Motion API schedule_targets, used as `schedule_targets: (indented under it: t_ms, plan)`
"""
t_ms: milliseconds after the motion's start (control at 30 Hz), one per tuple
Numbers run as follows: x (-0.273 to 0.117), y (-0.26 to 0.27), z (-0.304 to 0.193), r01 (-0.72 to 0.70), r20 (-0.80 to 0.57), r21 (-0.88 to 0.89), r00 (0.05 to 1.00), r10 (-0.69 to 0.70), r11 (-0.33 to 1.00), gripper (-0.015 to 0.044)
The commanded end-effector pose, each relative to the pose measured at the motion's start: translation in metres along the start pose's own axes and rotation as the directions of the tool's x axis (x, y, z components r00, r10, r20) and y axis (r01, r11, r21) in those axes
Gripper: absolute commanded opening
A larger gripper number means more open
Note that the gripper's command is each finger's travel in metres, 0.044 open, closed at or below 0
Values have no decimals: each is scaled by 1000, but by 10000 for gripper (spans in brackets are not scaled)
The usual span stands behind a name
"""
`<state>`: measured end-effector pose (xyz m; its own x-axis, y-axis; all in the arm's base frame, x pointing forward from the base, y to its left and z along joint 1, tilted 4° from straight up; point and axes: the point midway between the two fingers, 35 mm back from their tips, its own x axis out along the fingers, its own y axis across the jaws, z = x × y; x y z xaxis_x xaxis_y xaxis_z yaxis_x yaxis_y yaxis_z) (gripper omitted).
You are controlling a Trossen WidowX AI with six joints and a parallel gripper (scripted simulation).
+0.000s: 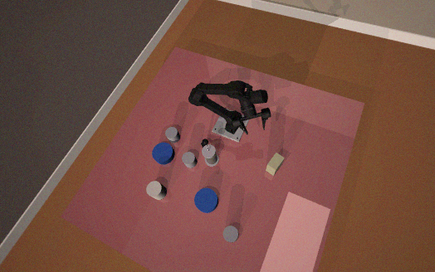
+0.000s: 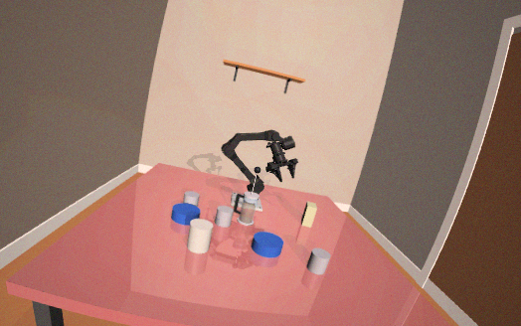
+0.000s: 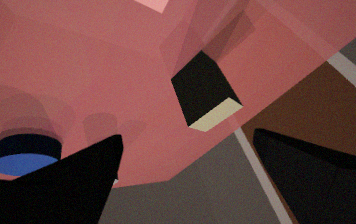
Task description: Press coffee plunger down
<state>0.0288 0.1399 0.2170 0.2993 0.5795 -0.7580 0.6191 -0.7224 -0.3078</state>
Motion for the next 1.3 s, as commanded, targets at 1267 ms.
schedule_targets:
  t_ms: [1267]
  plan:
    - [-78, 130, -116, 529, -273, 284, 844, 461, -799, 440]
